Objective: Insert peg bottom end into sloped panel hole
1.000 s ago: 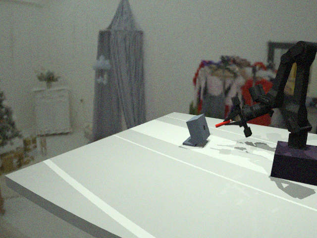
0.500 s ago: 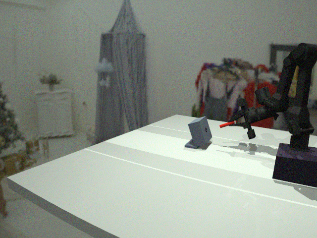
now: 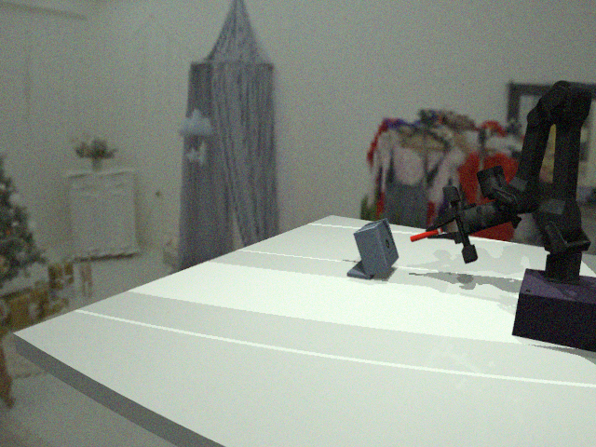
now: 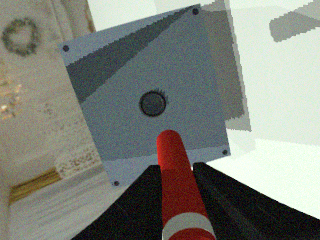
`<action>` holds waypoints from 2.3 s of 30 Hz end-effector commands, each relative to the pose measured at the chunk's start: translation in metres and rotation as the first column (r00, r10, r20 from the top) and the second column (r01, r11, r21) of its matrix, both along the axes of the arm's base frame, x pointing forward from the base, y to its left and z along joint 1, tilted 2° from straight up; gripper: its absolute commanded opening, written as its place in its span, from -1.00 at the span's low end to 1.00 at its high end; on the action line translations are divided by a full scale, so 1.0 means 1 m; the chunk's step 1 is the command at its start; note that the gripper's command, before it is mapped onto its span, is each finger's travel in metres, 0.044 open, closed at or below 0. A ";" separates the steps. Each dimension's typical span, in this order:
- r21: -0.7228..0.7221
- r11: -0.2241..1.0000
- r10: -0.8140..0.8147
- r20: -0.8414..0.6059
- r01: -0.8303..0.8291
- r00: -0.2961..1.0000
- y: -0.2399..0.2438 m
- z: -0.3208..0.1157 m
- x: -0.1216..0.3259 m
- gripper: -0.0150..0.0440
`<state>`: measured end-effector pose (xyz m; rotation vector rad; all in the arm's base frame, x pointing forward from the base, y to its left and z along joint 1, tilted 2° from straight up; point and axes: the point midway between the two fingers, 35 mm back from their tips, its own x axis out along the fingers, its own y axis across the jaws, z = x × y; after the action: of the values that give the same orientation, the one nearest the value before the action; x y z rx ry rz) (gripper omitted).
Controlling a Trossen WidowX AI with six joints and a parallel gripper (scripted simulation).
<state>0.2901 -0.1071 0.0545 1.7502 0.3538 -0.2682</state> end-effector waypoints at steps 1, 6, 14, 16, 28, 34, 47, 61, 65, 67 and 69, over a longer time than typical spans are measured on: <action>0.003 1.000 -0.009 0.006 0.009 1.000 -0.002 0.000 0.005 -0.49; 0.005 1.000 -0.013 0.010 0.013 1.000 -0.002 -0.001 0.008 -0.49; 0.009 1.000 -0.019 0.017 0.019 1.000 -0.003 -0.002 0.014 -0.49; 0.010 1.000 -0.020 0.019 0.020 1.000 -0.003 -0.003 0.015 -0.49; 0.017 0.999 -0.029 0.031 0.029 0.999 -0.003 -0.006 0.023 -0.49; 0.019 0.999 -0.032 0.034 0.031 0.999 -0.003 -0.007 0.026 -0.49; 0.016 0.999 -0.032 0.045 0.032 0.998 -0.002 -0.010 0.032 -0.49; 0.015 0.999 -0.032 0.047 0.032 0.998 0.000 -0.016 0.047 -0.49; 0.015 0.999 -0.032 0.047 0.032 0.998 0.000 -0.017 0.052 -0.49; 0.015 0.999 -0.032 0.047 0.032 0.998 0.000 -0.017 0.054 -0.49; 0.015 0.999 -0.032 0.047 0.032 0.998 -0.001 -0.017 0.055 -0.49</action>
<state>0.3395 -0.1055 0.0359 1.7735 0.3039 -0.2490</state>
